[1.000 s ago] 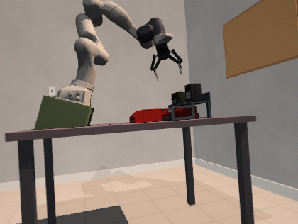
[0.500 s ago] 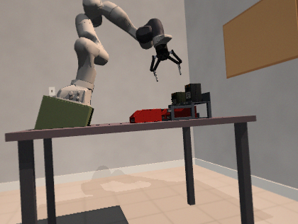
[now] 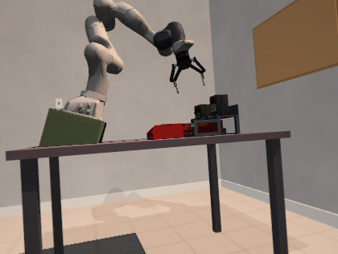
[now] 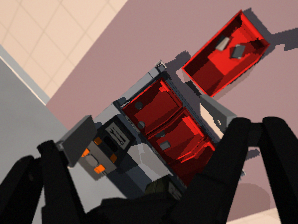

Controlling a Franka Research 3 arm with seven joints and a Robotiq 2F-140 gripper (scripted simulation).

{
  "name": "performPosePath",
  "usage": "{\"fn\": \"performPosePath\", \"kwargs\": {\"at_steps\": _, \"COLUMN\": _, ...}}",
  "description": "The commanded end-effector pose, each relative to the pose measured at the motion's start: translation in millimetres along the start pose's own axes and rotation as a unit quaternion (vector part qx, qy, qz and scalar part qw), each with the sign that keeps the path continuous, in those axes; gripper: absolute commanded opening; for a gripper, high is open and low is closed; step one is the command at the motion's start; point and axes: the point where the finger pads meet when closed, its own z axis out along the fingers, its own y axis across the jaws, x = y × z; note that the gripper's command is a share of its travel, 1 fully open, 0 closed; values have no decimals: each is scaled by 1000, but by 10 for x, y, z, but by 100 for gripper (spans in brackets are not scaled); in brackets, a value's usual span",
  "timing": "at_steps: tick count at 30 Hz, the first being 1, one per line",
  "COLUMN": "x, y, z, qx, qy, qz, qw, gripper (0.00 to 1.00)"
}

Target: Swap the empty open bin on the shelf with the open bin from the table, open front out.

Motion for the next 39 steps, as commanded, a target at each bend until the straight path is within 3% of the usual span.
{"fn": "performPosePath", "kwargs": {"at_steps": 1, "x": -36, "y": -3, "z": -7, "qx": 4, "qy": -3, "qz": 21, "qw": 1000, "gripper": 100}}
{"fn": "performPosePath", "kwargs": {"at_steps": 39, "x": -180, "y": 102, "z": 17, "qx": 7, "qy": -17, "qz": 75, "qw": 997, "gripper": 100}}
